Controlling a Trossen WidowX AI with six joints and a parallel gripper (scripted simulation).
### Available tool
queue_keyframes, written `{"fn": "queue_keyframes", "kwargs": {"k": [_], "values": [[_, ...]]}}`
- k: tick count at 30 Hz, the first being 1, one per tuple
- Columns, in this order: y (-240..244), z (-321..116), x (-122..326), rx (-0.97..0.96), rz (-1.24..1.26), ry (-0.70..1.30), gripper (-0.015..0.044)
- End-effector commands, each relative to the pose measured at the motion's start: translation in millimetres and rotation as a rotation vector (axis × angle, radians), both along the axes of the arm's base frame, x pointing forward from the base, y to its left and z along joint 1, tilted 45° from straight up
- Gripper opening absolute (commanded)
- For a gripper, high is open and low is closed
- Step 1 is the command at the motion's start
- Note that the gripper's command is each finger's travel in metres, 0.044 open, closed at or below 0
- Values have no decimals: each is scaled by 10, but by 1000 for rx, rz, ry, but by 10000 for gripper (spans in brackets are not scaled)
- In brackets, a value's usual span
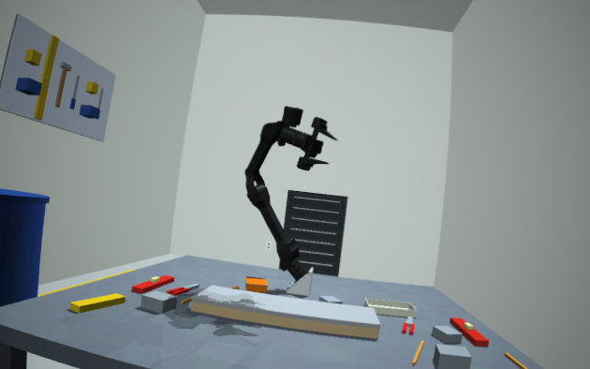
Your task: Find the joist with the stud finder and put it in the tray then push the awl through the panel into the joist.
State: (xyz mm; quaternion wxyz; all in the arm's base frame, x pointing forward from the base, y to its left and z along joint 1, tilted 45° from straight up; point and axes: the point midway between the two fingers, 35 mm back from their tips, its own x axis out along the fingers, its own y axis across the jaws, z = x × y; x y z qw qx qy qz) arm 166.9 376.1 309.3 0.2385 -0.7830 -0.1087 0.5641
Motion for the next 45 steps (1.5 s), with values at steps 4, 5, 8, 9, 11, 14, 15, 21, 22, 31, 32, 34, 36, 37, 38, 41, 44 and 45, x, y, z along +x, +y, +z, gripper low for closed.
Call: {"fn": "queue_keyframes", "kwargs": {"k": [4, 5, 8, 9, 11, 14, 15, 21, 22, 31, 32, 34, 36, 37, 38, 41, 44, 45], "values": [[-144, -72, 139, -5, -108, 20, 440], [-228, -112, 213, -8, -169, 31, 440], [-582, -272, 473, -12, -409, 65, 440], [-711, -328, 551, -12, -491, 74, 440], [-991, -441, 699, -9, -667, 89, 440], [-1461, -616, 885, 1, -950, 98, 440], [-1622, -673, 930, 6, -1044, 98, 440], [-2487, -967, 1022, 50, -1532, 57, 440], [-2625, -1013, 1014, 60, -1608, 45, 440], [-3777, -1402, 680, 172, -2255, -154, 440], [-3891, -1442, 616, 187, -2321, -187, 440], [-4106, -1522, 475, 219, -2447, -258, 440], [-4206, -1560, 399, 236, -2507, -297, 440], [-4213, -1563, 393, 237, -2512, -300, 440], [-4213, -1563, 393, 237, -2512, -300, 440], [-4213, -1563, 393, 237, -2512, -300, 440], [-4213, -1563, 393, 237, -2512, -300, 440], [-4213, -1563, 393, 237, -2512, -300, 440]]}}
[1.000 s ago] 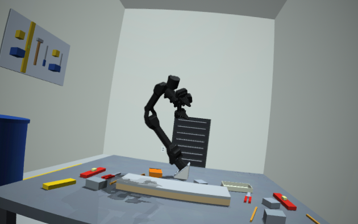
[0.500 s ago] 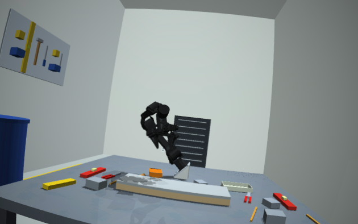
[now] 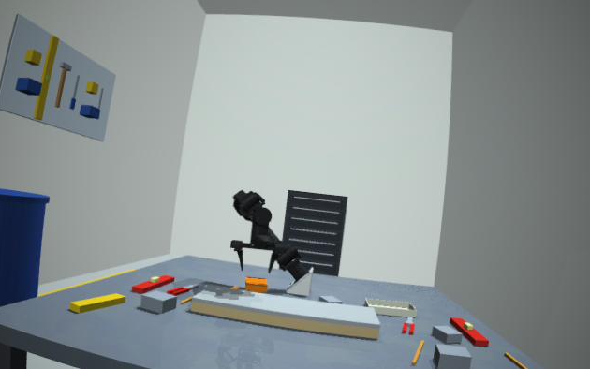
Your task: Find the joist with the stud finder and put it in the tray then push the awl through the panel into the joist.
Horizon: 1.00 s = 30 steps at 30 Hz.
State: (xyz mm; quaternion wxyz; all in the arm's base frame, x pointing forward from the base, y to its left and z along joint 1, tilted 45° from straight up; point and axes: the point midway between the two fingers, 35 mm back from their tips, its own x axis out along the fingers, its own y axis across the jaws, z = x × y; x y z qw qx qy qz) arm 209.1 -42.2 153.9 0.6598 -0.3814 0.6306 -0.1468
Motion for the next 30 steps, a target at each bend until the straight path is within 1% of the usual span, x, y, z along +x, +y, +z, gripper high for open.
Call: {"fn": "queue_keyframes", "kwargs": {"k": [1, 13, 30], "values": [[-31, -9, -29, -5, -18, -11, 440], [9, -60, -132, -5, -18, -10, 440], [-175, -250, -104, -1, -18, -10, 440]]}}
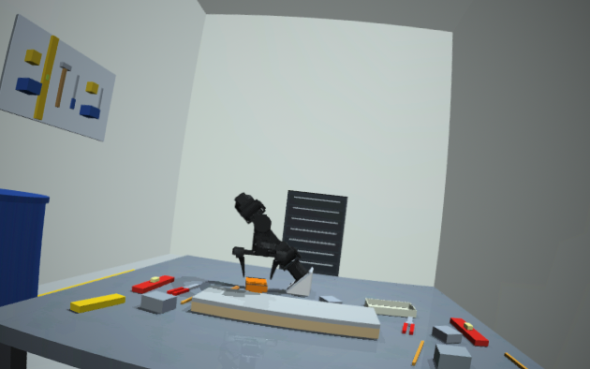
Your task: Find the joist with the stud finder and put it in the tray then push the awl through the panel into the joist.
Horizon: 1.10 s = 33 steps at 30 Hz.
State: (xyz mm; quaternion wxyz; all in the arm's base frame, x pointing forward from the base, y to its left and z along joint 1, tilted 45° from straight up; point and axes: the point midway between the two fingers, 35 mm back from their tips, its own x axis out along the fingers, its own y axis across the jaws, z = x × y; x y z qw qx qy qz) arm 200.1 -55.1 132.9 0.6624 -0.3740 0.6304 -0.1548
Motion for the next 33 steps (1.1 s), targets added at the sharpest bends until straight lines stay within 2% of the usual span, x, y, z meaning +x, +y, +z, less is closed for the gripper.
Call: {"fn": "queue_keyframes", "kwargs": {"k": [1, 16, 19, 31, 33], "values": [[-58, -51, -13, -3, 1, 2, 440], [-219, -194, -13, -9, 1, 0, 440], [-219, -194, -13, -9, 1, 0, 361], [-219, -194, -13, -9, 1, 0, 281], [-214, -190, -13, -8, 1, 0, 229]]}}
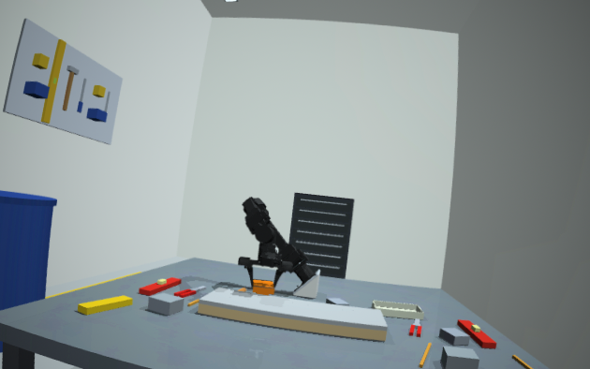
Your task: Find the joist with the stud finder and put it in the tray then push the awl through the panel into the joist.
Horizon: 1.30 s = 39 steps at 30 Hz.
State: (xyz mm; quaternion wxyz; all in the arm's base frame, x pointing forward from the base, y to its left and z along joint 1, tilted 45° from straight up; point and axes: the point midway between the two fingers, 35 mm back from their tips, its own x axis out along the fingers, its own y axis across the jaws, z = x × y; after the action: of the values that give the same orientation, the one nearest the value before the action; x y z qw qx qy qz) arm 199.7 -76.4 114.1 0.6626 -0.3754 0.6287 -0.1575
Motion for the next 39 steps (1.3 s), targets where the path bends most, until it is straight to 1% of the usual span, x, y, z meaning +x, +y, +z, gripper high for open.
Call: {"fn": "queue_keyframes", "kwargs": {"k": [1, 8, 9, 28, 39], "values": [[4, 1, -8, -2, 2, 4, 202], [63, 54, -9, -1, 2, 5, 19], [72, 62, -9, 0, 2, 5, 0], [240, 229, -28, -1, 1, 6, 0], [483, -12, -116, 2, 2, 7, 0]]}}
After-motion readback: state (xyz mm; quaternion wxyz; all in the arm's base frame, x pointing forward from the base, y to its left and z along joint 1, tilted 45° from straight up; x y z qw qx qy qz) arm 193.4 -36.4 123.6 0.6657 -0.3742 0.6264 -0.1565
